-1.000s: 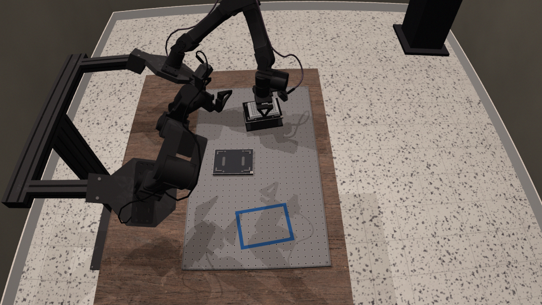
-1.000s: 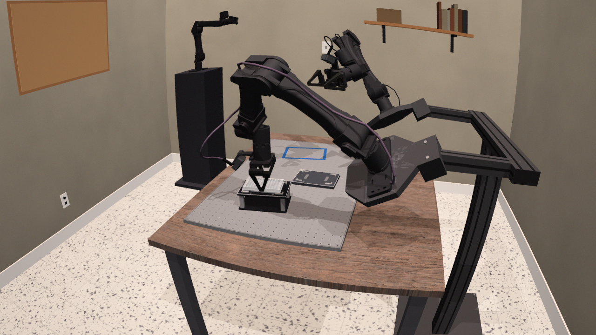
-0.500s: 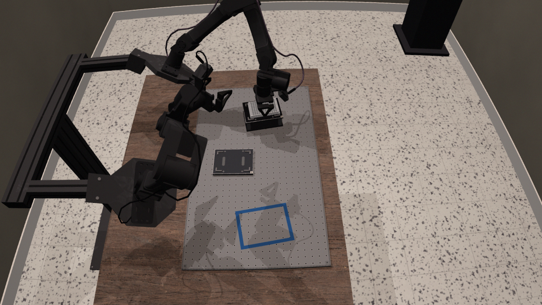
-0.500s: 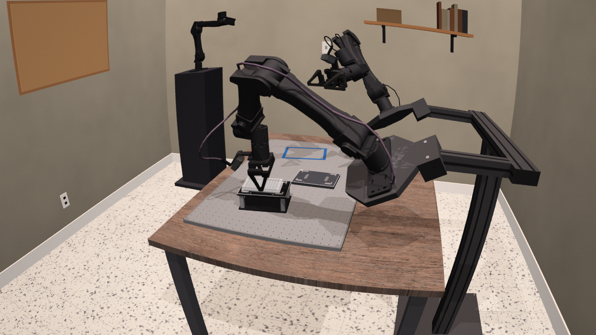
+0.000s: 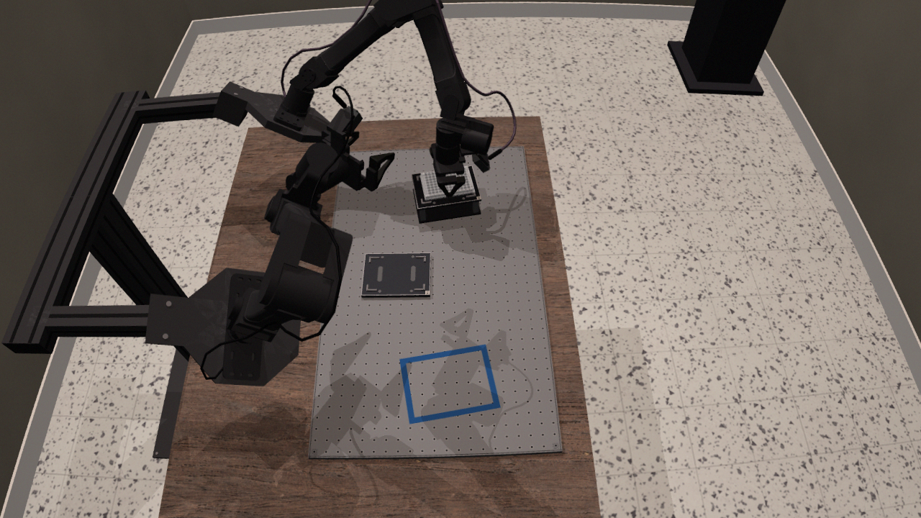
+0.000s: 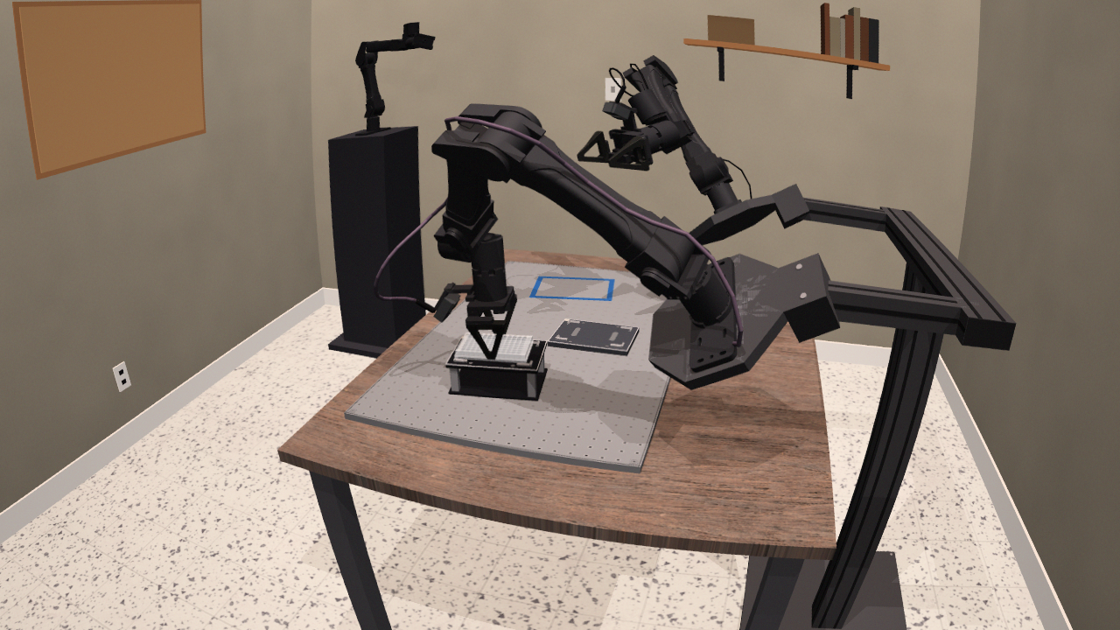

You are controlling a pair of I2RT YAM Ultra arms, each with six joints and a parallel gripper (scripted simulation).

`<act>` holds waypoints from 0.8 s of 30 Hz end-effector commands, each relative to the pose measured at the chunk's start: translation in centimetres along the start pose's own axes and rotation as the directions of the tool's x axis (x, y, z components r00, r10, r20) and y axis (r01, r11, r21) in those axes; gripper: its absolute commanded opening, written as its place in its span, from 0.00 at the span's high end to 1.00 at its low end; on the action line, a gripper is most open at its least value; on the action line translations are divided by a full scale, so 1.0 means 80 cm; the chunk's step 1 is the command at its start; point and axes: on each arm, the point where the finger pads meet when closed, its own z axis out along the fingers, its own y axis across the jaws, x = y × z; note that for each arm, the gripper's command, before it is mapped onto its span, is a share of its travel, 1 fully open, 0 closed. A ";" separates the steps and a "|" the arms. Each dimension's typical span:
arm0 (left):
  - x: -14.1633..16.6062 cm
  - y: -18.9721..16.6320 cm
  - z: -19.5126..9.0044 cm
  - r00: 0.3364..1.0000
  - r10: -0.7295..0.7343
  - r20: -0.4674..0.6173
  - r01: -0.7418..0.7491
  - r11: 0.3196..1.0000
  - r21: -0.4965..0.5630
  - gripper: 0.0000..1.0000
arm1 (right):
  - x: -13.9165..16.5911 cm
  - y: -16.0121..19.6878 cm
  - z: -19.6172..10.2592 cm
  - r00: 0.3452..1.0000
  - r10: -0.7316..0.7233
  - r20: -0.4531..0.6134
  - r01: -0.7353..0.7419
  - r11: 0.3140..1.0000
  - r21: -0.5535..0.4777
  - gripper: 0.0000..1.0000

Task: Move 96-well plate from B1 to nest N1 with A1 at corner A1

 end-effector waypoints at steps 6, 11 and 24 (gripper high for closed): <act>-0.007 -0.006 -0.023 1.000 0.005 0.018 -0.005 1.000 0.016 0.19 | -0.009 0.002 -0.001 1.000 0.010 0.024 -0.010 1.000 -0.002 0.00; -0.007 -0.006 -0.023 1.000 0.005 0.018 -0.005 1.000 0.016 0.19 | -0.009 0.002 -0.001 1.000 0.010 0.024 -0.010 1.000 -0.002 0.00; -0.004 -0.011 -0.029 1.000 -0.001 0.010 0.000 0.999 0.033 0.19 | -0.009 0.002 -0.001 1.000 0.010 0.024 -0.010 1.000 -0.002 0.00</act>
